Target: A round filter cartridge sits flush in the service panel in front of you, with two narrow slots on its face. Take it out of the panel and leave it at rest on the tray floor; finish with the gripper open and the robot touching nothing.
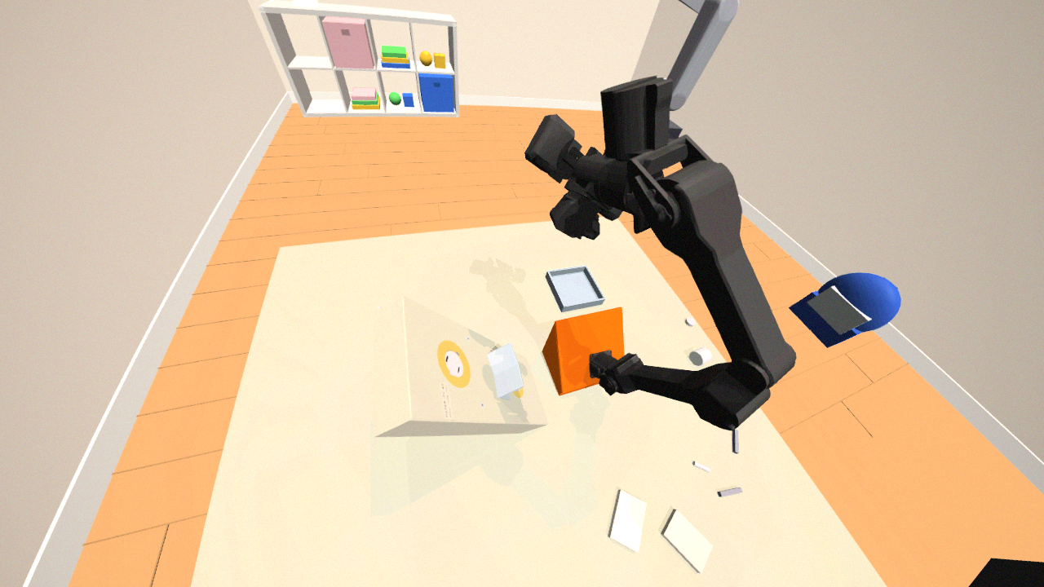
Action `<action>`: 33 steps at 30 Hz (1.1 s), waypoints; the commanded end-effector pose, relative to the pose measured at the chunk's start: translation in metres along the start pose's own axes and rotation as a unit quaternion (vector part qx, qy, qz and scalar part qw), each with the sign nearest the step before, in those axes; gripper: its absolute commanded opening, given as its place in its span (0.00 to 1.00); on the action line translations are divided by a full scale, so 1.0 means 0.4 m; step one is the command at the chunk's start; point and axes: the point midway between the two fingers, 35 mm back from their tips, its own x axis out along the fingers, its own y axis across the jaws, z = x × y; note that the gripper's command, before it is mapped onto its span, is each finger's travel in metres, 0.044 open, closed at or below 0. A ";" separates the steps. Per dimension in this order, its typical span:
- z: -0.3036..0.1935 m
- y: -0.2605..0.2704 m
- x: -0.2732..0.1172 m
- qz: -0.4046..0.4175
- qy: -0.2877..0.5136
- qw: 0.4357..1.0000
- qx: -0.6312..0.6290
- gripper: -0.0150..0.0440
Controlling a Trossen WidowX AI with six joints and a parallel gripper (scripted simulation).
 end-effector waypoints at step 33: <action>0.669 -0.041 -0.269 -0.070 -0.605 0.756 0.239 0.45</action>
